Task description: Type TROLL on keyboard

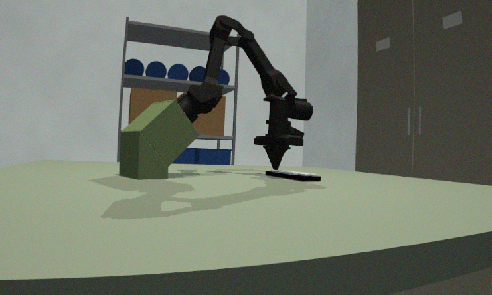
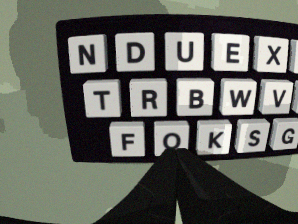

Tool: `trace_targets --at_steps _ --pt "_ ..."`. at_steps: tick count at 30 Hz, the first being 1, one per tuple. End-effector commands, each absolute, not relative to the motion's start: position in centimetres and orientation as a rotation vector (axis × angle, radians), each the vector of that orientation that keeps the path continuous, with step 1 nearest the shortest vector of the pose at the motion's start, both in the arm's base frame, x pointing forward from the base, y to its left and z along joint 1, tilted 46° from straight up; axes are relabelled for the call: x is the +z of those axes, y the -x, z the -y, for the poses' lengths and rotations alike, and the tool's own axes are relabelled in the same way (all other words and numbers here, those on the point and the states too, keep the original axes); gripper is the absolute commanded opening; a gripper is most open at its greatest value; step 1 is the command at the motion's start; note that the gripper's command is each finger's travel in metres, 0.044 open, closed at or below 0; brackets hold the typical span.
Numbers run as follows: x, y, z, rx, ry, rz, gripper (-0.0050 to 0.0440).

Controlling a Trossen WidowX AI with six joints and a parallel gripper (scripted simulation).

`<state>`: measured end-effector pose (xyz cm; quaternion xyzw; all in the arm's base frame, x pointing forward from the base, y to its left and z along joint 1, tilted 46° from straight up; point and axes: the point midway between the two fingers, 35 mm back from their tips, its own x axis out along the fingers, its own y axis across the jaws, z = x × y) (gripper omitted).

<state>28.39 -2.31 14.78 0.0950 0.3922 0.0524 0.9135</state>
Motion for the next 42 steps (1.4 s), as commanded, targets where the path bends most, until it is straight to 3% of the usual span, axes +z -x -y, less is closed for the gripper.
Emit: trace_targets --at_steps 1,20,29,42 --pt "16.9 -27.0 2.7 0.109 -0.19 -0.783 0.0" --pt "16.7 -26.9 3.0 0.104 -0.193 -0.794 0.0" --pt "16.3 -28.4 11.5 0.109 -0.189 -0.789 0.0" --pt "15.2 -29.5 12.4 0.109 -0.19 -0.783 0.0"
